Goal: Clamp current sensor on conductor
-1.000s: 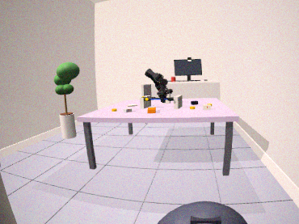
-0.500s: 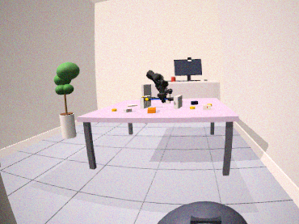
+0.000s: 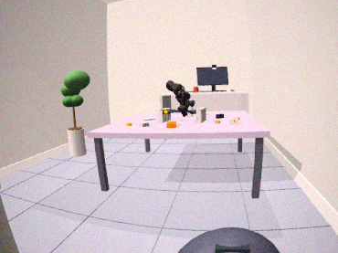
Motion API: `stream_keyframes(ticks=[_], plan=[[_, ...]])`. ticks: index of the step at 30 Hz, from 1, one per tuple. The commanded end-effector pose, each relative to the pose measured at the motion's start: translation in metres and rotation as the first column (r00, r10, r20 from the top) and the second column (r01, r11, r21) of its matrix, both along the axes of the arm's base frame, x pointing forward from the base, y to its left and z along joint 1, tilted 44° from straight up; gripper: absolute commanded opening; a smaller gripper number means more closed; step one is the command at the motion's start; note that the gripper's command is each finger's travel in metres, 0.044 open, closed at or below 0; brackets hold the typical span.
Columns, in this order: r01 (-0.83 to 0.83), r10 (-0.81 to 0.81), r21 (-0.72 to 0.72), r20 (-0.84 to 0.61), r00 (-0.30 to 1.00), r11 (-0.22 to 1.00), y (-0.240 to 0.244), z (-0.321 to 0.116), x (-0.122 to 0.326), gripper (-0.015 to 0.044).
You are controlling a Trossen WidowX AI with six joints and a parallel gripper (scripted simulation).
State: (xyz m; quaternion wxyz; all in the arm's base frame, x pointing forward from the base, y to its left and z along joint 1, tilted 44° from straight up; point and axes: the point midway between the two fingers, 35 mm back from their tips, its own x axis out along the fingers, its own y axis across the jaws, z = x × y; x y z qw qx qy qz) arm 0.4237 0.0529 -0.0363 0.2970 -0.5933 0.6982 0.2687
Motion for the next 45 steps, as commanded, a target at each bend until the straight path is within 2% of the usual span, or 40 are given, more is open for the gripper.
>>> stream_keyframes(ticks=[1,28,38,45], plan=[[0.006,-0.006,0.004,0.005,1.000,1.000,0.001,0.001,0.001,0.0000],[0.001,-0.001,0.000,0.002,1.000,1.000,-0.011,-0.011,0.002,0.0000],[0.003,-0.003,0.006,0.011,1.000,1.000,-0.007,-0.008,0.004,0.0258],[0.003,-0.003,0.006,0.011,1.000,1.000,-0.007,-0.008,0.004,0.0258]])
